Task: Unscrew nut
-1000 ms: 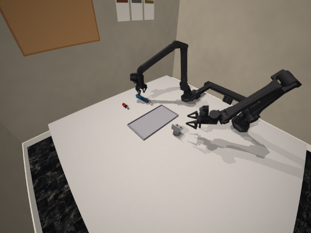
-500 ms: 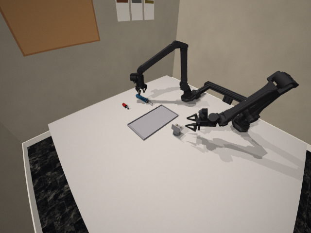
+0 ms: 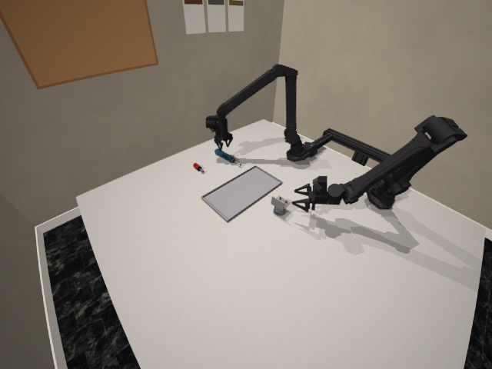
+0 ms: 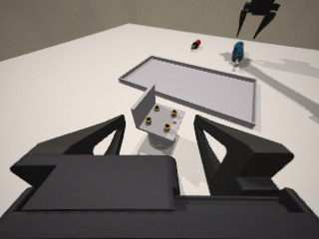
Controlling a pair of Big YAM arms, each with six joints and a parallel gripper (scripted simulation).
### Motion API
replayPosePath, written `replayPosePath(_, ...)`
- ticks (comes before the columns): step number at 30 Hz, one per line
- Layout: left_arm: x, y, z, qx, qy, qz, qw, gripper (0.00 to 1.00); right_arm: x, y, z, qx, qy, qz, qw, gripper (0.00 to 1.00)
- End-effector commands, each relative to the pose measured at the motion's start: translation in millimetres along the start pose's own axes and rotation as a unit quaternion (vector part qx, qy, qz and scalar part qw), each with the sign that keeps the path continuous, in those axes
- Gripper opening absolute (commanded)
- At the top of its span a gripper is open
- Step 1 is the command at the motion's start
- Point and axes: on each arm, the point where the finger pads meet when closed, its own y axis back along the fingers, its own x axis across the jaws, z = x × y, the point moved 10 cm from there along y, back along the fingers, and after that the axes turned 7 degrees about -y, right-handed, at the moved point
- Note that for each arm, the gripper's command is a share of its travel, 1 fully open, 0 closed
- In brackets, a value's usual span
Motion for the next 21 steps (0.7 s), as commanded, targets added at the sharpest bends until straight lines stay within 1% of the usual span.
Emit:
replayPosePath(1,-1.1,-1.9,-14.9,0.002,-0.003,0.002,1.0,0.86,16.7,22.8,14.9,-0.026,0.003,0.033,0.999,0.65)
replayPosePath(4,-1.5,-4.5,-21.2,0.001,-0.004,0.003,1.0,0.86,16.7,22.8,14.9,-0.026,0.003,0.033,0.999,0.65)
replayPosePath(6,-6.3,-6.5,-18.3,-0.001,-0.005,-0.003,1.0,0.86,16.7,22.8,14.9,-0.026,0.003,0.033,0.999,0.65)
replayPosePath(7,0.4,-7.8,-11.1,-0.006,-0.004,0.002,1.0,0.86,16.7,22.8,14.9,-0.026,0.003,0.033,0.999,0.65)
replayPosePath(9,0.4,-7.8,-11.1,-0.006,-0.004,0.002,1.0,0.86,16.7,22.8,14.9,-0.026,0.003,0.033,0.999,0.65)
replayPosePath(10,-3.1,-6.0,-22.4,0.0,-0.005,0.001,1.0,0.86,16.7,22.8,14.9,-0.026,0.003,0.033,0.999,0.65)
replayPosePath(11,-0.8,-6.3,-25.5,0.0,-0.005,0.004,1.0,0.86,16.7,22.8,14.9,-0.026,0.003,0.033,0.999,0.65)
replayPosePath(21,2.0,-18.3,-44.4,-0.008,-0.01,0.009,1.0,0.86,16.7,22.8,14.9,-0.026,0.003,0.033,0.999,0.65)
